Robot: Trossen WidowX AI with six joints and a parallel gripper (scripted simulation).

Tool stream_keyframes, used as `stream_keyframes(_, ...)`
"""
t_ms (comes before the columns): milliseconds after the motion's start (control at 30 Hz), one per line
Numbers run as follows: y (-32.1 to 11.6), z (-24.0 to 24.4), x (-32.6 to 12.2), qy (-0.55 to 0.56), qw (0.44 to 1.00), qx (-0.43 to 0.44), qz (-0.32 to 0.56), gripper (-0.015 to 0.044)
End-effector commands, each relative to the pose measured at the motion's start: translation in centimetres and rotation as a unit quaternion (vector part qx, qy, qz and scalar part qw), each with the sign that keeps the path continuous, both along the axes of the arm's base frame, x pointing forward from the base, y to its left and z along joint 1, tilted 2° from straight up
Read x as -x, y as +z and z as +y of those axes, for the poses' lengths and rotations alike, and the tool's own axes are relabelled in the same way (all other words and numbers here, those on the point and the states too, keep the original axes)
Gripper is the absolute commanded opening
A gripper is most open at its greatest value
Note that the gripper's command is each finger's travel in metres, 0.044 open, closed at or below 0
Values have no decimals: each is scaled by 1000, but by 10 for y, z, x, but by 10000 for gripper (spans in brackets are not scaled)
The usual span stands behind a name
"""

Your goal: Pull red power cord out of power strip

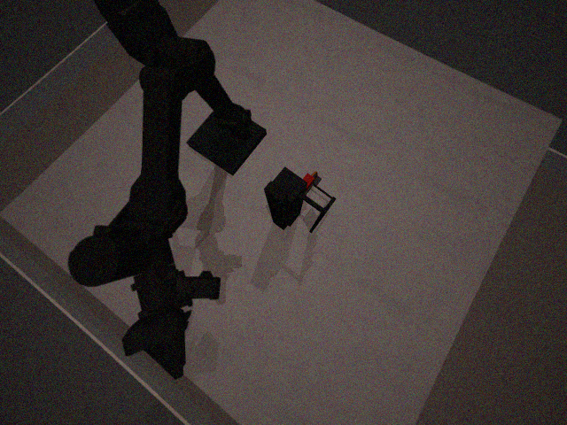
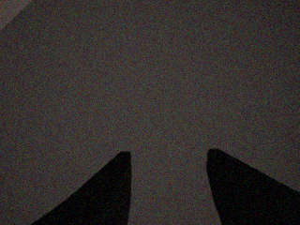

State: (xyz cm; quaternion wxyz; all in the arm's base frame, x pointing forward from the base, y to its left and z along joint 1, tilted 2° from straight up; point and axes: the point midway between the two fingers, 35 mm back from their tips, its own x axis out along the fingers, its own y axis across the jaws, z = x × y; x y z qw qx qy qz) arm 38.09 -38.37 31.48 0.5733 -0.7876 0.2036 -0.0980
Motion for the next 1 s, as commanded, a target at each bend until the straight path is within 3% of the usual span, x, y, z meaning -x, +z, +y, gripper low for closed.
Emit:
stream_keyframes(0, 4, 43, -30, 29, 999, -23, 7, 160)
stream_keyframes(500, -17, 255, -122, 194, 973, -92, 85, 160)
stream_keyframes(767, -40, 370, -126, 280, 941, -120, 147, 160)
stream_keyframes(967, -73, 455, -99, 336, 901, -151, 228, 160)
